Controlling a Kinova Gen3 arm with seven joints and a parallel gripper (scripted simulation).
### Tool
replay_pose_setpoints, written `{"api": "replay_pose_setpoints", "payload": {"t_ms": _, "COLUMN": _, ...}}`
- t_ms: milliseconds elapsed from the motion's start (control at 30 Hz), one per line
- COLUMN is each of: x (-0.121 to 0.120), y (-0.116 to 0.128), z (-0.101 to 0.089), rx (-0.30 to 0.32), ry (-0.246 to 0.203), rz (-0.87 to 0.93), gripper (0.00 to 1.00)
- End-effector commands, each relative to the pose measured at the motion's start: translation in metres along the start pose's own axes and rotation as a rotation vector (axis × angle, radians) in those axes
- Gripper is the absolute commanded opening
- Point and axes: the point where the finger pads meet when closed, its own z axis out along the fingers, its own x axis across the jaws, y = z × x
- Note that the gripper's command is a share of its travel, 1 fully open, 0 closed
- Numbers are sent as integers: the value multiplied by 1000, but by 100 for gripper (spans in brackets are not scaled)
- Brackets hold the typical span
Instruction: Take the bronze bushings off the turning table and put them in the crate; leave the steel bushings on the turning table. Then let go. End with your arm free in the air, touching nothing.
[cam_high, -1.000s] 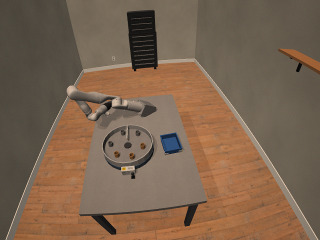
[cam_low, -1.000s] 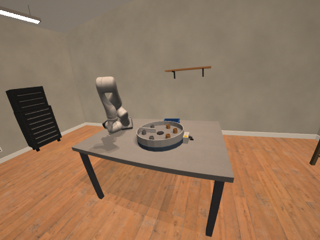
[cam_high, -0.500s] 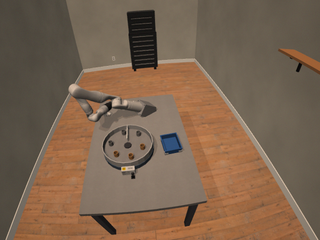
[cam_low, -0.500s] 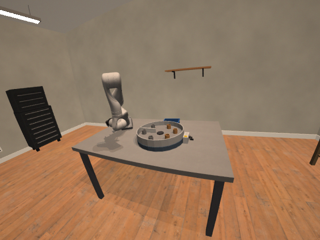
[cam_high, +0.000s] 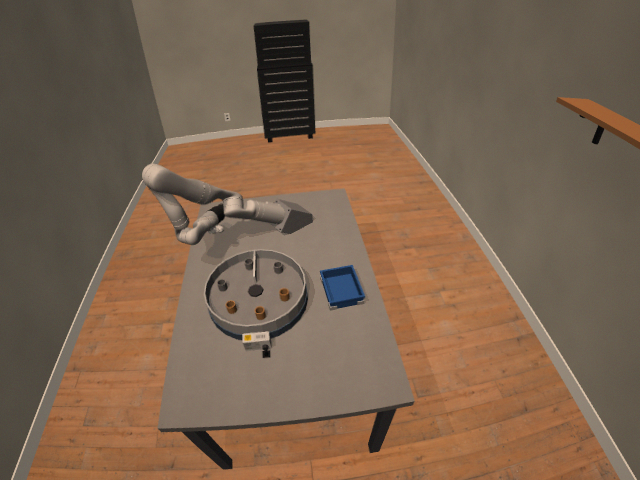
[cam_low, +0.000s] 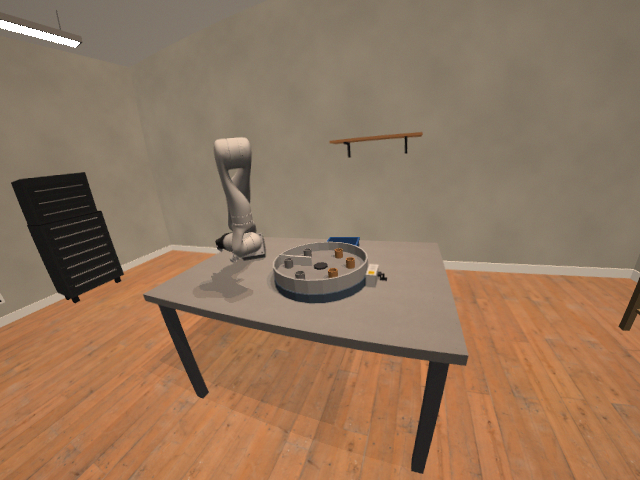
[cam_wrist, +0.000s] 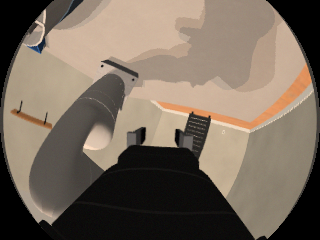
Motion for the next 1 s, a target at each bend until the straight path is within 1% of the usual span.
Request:
{"api": "replay_pose_setpoints", "payload": {"t_ms": 0, "x": -30, "y": 3, "z": -17, "rx": -1, "ry": 0, "rz": 0, "gripper": 100}}
{"api": "replay_pose_setpoints", "payload": {"t_ms": 67, "x": -50, "y": 5, "z": -29, "rx": -1, "ry": 0, "rz": 0, "gripper": 100}}
{"api": "replay_pose_setpoints", "payload": {"t_ms": 467, "x": -50, "y": 5, "z": -29, "rx": -1, "ry": 0, "rz": 0, "gripper": 100}}
{"api": "replay_pose_setpoints", "payload": {"t_ms": 500, "x": -10, "y": 1, "z": -6, "rx": -1, "ry": 0, "rz": 0, "gripper": 100}}
{"api": "replay_pose_setpoints", "payload": {"t_ms": 633, "x": -50, "y": 5, "z": -29, "rx": -1, "ry": 0, "rz": 0, "gripper": 100}}
{"api": "replay_pose_setpoints", "payload": {"t_ms": 967, "x": -50, "y": 5, "z": -29, "rx": -1, "ry": 0, "rz": 0, "gripper": 100}}
